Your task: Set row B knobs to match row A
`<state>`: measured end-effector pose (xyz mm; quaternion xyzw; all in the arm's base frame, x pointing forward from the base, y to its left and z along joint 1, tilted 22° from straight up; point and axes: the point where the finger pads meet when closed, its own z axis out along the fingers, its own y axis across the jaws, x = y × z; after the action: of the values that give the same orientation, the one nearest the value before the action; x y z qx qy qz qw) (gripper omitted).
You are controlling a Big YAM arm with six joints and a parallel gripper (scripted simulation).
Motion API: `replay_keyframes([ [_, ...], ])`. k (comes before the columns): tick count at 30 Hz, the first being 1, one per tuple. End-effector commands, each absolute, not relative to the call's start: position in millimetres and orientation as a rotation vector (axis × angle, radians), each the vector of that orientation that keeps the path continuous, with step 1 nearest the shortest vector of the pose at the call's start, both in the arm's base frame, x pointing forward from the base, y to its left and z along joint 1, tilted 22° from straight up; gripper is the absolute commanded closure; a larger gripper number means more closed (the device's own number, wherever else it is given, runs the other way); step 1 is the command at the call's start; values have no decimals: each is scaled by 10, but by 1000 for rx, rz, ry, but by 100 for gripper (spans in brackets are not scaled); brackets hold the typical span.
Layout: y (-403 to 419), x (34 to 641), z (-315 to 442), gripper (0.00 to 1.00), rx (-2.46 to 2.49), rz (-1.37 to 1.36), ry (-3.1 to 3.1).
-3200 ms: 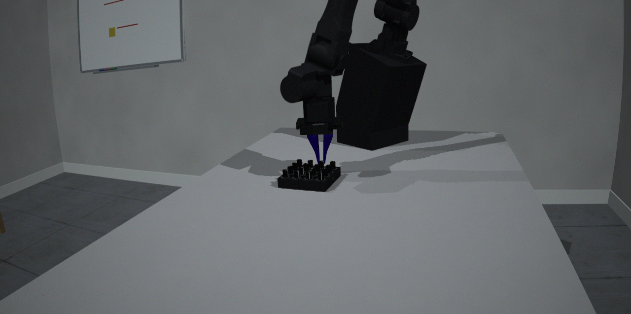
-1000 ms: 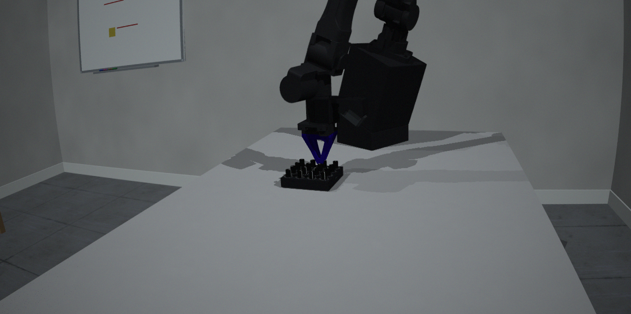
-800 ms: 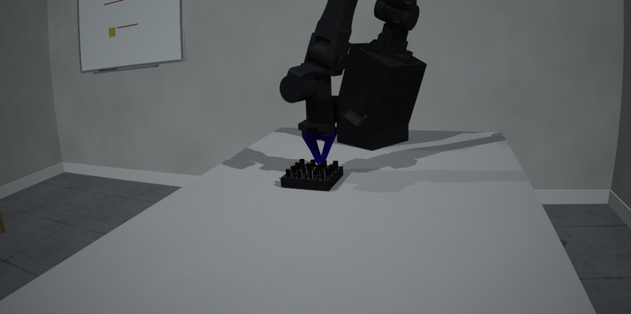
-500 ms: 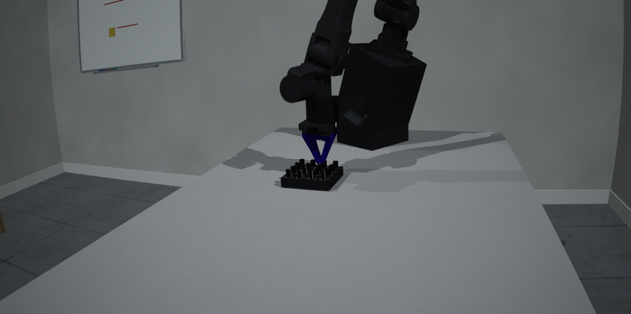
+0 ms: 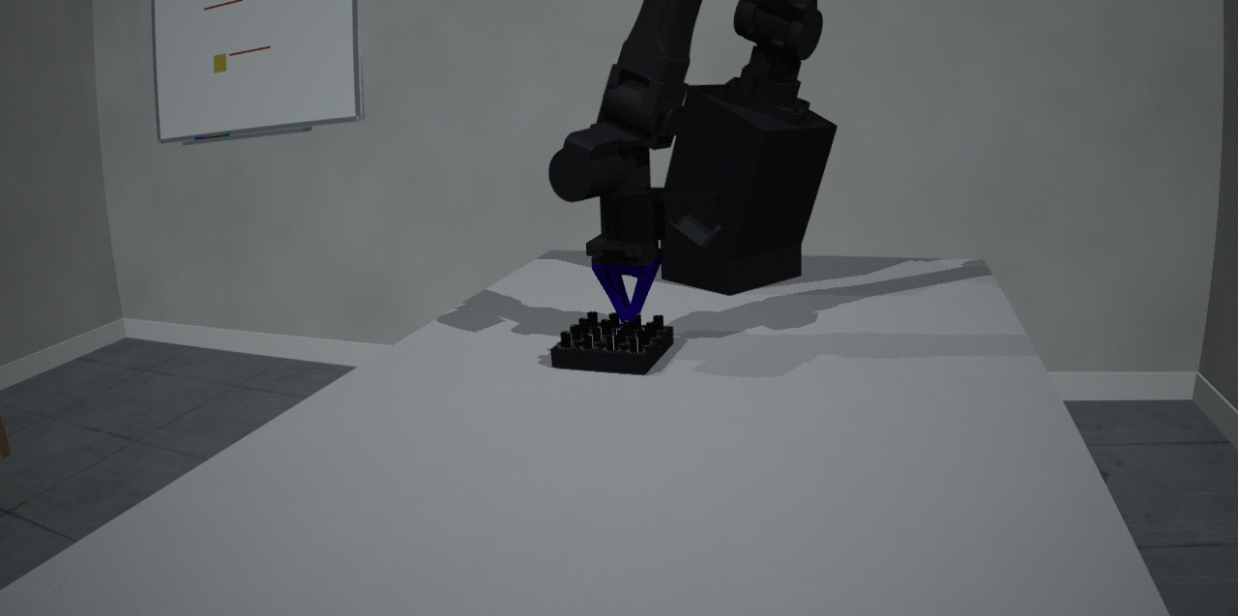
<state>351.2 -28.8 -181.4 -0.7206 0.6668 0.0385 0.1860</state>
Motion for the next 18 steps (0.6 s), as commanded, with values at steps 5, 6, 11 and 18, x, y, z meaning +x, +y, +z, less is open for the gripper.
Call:
replay_keyframes([
  [5,-256,3546,-1831,82,-2043,107,1855],
  [6,-256,3546,-1831,82,-2043,107,1855],
  [11,-256,3546,-1831,82,-2043,107,1855],
  [18,-256,3546,-1831,82,-2043,107,1855],
])
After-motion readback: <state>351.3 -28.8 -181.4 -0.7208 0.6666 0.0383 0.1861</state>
